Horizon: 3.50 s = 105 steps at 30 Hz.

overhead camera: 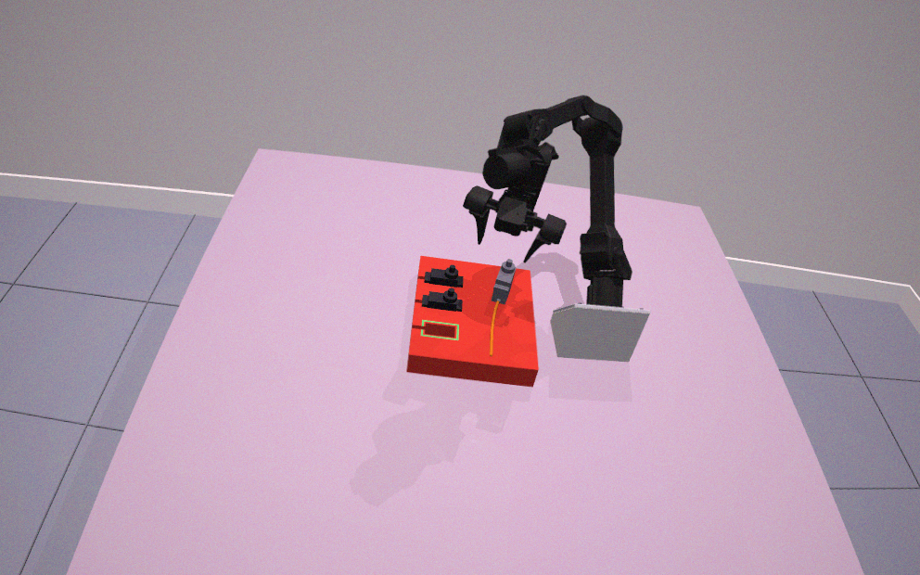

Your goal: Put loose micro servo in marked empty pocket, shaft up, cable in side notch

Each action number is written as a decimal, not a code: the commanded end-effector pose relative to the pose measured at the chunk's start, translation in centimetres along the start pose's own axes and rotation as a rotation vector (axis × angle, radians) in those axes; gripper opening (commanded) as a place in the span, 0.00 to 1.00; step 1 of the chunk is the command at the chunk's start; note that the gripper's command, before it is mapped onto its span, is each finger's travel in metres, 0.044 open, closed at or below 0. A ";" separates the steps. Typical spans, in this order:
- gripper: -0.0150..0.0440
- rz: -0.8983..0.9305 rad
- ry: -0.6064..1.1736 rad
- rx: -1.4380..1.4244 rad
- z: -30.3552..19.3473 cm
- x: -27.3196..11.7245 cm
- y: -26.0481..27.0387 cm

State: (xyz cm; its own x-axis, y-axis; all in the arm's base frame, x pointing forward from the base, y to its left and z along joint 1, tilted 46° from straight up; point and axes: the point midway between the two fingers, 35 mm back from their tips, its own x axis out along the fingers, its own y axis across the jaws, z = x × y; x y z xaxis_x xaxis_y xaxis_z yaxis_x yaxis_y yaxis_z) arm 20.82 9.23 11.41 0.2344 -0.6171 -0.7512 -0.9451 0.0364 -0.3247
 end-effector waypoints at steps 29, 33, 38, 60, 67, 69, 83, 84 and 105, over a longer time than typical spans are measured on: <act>1.00 0.084 0.125 -0.057 -3.9 8.1 1.5; 0.96 0.084 0.126 -0.057 -3.9 8.3 1.6; 0.73 0.084 0.126 -0.057 -3.9 8.3 1.6; 0.25 0.085 0.125 -0.058 -3.8 5.3 1.5; 0.25 0.085 0.125 -0.058 -3.7 5.3 1.3; 0.25 0.085 0.125 -0.057 -3.6 5.4 0.8; 0.25 0.084 0.123 -0.056 -1.2 5.7 -0.2; 0.25 0.084 0.123 -0.056 -0.7 5.8 -0.1; 0.25 0.084 0.118 -0.054 8.0 6.6 2.7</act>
State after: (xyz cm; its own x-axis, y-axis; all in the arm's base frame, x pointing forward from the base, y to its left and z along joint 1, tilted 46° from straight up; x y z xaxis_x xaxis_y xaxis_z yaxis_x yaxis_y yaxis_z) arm 21.61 10.83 1.53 0.1270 -0.7053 -0.6975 -0.9732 0.0472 -0.2249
